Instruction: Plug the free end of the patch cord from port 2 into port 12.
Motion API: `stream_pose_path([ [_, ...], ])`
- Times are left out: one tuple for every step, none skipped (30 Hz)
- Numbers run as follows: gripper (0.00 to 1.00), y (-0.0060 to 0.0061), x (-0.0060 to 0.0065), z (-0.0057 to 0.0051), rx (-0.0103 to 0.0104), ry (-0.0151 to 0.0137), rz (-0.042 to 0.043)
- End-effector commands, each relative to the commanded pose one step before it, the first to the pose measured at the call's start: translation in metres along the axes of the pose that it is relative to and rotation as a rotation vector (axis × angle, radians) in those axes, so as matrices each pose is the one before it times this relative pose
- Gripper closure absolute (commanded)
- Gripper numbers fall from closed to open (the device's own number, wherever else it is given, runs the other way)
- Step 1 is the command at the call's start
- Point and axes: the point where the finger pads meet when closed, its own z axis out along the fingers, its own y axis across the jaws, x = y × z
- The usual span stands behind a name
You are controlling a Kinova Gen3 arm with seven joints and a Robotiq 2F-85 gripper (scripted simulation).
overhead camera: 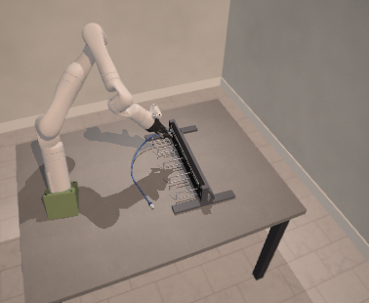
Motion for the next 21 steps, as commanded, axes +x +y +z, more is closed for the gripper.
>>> stream_pose_path([
  [1.0,0.00369,-0.00613,0.01363,-0.00624,-0.01609,-0.00276],
  [1.0,0.0,0.0,0.00324,0.0,0.0,0.0],
  [1.0,0.0,-0.00001,0.00299,-0.00002,0.0,-0.00001],
  [1.0,0.0,0.00001,0.00278,0.00001,0.0,0.00001],
  [1.0,0.0,-0.00001,0.00246,-0.00002,0.0,-0.00001],
  [1.0,0.0,0.0,0.0,0.0,0.0,0.0],
  [1.0,0.0,0.0,0.0,0.0,0.0,0.0],
  [1.0,0.0,0.00001,0.00222,0.00002,0.0,0.00001],
  [1.0,0.0,0.0,0.00189,-0.00001,0.0,-0.00001],
  [1.0,0.0,0.0,0.0016,0.0,0.0,0.0],
  [1.0,0.0,0.0,0.00133,0.00001,0.0,0.0],
  [1.0,0.0,0.0,0.00103,0.0,0.0,0.0],
  [1.0,0.0,0.0,0.00077,0.0,0.0,0.0],
  [1.0,0.0,0.0,0.00053,0.0,0.0,0.0],
  [1.0,0.0,0.0,0.00033,0.0,0.0,0.0],
  [1.0,0.0,0.0,0.00018,0.0,0.0,0.0],
  [1.0,0.0,0.0,0.00007,0.0,0.0,0.0],
  [1.0,0.0,0.0,0.00001,0.0,0.0,0.0],
  [1.0,0.0,0.0,0.0,0.0,0.0,0.0],
  [1.0,0.00005,-0.00005,0.00004,-0.00008,-0.00011,0.00001],
  [1.0,0.00004,-0.00003,0.00002,-0.00006,-0.00008,0.00001],
])
